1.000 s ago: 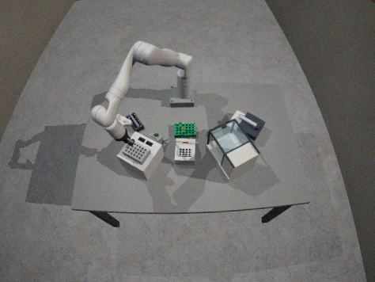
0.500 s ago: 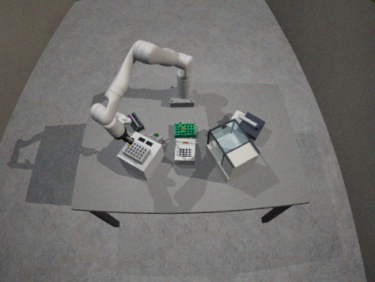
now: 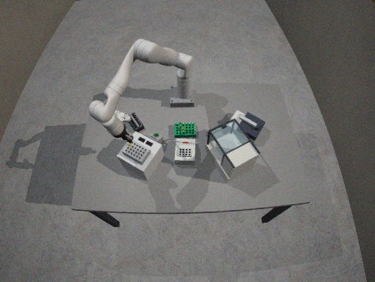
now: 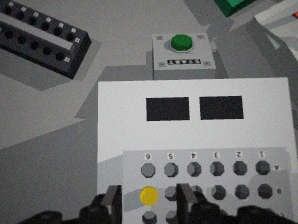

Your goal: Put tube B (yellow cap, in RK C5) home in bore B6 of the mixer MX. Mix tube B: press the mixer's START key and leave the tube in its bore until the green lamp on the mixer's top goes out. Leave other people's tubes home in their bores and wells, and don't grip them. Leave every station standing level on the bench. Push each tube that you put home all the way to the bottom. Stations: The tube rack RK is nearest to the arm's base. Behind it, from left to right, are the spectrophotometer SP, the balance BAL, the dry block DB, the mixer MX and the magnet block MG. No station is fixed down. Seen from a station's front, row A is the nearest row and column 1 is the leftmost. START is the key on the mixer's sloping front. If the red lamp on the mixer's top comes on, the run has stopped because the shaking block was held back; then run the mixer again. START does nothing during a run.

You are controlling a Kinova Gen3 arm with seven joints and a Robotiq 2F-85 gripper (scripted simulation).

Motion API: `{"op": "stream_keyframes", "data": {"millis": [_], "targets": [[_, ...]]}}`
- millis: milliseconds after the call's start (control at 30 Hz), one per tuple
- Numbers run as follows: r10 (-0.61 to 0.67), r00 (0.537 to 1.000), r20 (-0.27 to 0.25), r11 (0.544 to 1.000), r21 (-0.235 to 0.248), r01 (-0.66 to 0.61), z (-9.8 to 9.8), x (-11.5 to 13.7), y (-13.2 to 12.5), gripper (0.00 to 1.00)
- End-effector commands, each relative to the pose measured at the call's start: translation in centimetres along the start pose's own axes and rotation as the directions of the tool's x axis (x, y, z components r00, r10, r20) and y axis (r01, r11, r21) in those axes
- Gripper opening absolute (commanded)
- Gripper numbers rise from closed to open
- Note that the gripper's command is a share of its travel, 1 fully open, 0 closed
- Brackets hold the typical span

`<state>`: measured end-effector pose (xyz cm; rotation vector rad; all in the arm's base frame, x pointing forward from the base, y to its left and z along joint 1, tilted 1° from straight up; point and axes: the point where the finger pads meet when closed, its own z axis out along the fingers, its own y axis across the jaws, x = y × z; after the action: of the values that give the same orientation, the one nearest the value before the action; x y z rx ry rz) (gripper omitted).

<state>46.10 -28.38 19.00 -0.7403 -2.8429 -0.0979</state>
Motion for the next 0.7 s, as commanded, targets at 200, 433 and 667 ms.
{"op": "stream_keyframes", "data": {"millis": [200,433,667], "targets": [[0.000,1.000,0.002,1.000,0.000,0.000,-1.3,0.2,0.0,0.42],[0.000,1.000,0.002,1.000,0.000,0.000,-1.7,0.3,0.0,0.42],[0.000,1.000,0.002,1.000,0.000,0.000,-1.2,2.2,0.2,0.42]]}}
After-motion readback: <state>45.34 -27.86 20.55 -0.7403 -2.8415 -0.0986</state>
